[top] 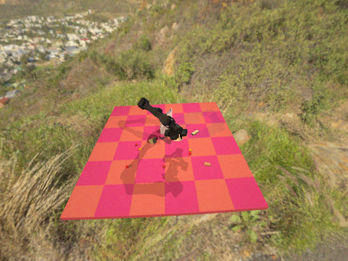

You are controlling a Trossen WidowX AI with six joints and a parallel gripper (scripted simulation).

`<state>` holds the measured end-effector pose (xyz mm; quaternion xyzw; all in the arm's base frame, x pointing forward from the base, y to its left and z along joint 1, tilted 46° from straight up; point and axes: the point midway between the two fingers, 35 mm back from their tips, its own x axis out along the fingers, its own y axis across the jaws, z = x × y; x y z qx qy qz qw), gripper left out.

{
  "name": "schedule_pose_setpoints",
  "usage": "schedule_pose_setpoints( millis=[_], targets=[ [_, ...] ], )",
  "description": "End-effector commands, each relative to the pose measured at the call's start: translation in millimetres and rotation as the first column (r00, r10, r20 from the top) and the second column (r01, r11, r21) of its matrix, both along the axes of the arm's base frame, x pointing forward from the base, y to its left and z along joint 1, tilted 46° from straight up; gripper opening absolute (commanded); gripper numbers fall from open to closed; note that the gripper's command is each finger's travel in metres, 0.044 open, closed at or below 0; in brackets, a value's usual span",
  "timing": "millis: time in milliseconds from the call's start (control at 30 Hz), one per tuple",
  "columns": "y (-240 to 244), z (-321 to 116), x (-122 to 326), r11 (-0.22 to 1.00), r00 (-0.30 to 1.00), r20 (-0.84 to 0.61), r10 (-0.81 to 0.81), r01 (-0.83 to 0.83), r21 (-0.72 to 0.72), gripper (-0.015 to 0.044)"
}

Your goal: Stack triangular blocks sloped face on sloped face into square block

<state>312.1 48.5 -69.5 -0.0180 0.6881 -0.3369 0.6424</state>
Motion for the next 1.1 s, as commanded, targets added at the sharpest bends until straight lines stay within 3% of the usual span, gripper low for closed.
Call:
schedule_pose_setpoints(
  millis=[0,333,667,1067],
  targets=[
    [4,1,3,0.994,0.994,-0.042,0.103,-0.104,-0.02,0.0],
    [9,2,5,0.919,0.903,-0.216,0.371,-0.39,-0.052,0.0],
    [15,4,8,0.772,0.714,-0.404,0.572,-0.635,-0.03,0.0],
    [7,30,6,0.741,0.672,-0.434,0.6,-0.671,-0.015,0.0]
  ],
)
